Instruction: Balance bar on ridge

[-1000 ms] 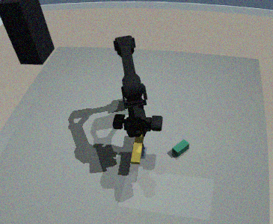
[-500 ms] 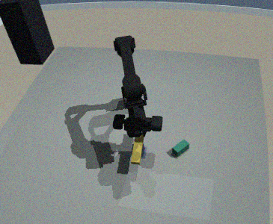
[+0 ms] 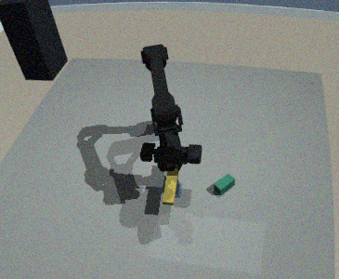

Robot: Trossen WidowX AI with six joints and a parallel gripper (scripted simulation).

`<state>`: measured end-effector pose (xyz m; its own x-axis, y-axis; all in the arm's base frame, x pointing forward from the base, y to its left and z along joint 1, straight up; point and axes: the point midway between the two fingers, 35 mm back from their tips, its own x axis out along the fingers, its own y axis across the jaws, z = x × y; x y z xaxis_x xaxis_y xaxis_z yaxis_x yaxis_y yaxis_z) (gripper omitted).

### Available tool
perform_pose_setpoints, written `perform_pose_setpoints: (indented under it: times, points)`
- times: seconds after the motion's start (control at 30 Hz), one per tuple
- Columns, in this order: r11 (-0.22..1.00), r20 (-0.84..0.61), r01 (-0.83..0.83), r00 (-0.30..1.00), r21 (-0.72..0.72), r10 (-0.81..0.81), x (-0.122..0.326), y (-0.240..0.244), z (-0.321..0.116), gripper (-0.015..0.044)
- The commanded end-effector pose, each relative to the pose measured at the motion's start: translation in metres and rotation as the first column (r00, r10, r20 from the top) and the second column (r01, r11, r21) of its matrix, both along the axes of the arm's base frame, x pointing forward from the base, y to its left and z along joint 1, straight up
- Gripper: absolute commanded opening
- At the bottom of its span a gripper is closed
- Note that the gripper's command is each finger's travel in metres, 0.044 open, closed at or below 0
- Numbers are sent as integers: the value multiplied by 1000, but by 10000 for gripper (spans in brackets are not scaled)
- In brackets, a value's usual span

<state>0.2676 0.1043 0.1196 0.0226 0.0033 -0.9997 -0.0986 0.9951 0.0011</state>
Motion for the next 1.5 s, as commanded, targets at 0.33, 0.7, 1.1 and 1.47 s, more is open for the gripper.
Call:
perform_pose_setpoints:
  times: [0.33, 0.7, 1.1, 1.47]
  points:
    - [1000, -1, 3, 1000, 5, -3, 0, 1, -2, 0]
    - [1000, -1, 3, 1000, 5, -3, 0, 1, -3, 0]
    - [1000, -1, 3, 1000, 5, -3, 0, 1, -4, 0]
    - [1000, -1, 3, 1000, 5, -3, 0, 1, -5, 0]
